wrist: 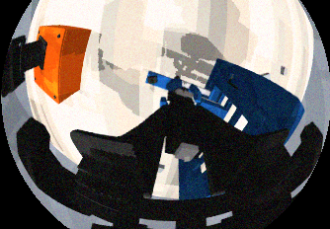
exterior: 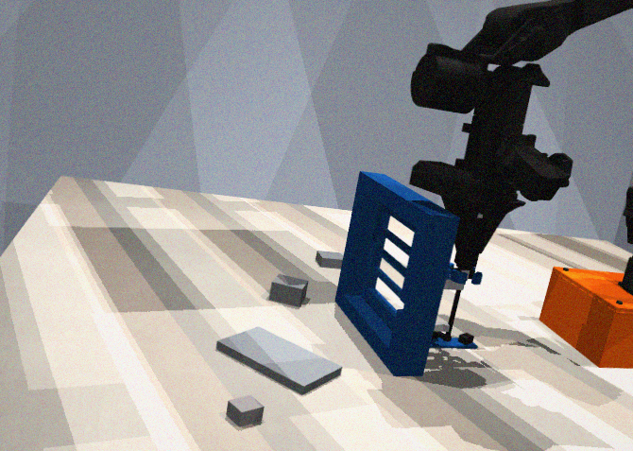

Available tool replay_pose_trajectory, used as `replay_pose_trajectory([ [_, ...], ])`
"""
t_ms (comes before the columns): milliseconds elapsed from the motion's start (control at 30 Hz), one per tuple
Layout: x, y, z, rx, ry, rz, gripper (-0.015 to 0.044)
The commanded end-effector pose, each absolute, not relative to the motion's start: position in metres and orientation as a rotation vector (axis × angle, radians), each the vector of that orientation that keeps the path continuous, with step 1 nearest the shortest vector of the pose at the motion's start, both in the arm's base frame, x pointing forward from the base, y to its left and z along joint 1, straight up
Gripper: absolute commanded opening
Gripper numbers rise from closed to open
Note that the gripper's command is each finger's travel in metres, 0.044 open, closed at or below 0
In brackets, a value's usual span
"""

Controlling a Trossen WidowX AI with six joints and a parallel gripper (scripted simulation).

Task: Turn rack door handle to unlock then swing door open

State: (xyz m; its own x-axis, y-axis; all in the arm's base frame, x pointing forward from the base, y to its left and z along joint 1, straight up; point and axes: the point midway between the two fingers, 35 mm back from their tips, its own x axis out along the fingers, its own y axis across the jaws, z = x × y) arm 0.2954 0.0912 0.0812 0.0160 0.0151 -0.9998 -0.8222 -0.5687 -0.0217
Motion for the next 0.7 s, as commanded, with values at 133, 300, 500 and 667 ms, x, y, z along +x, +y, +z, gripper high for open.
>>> replay_pose_trajectory([
  [133, 0.2966, 0.0899, 0.0804, -1.663, 0.827, 1.634, 0.0194],
  [300, 0.2966, 0.0899, 0.0804, -1.657, 0.833, 1.629, 0.0282],
  [500, 0.2966, 0.0899, 0.0804, -1.472, 1.001, 1.449, 0.0282],
  [667, 0.2966, 0.0899, 0.0804, -1.292, 1.136, 1.274, 0.0282],
])
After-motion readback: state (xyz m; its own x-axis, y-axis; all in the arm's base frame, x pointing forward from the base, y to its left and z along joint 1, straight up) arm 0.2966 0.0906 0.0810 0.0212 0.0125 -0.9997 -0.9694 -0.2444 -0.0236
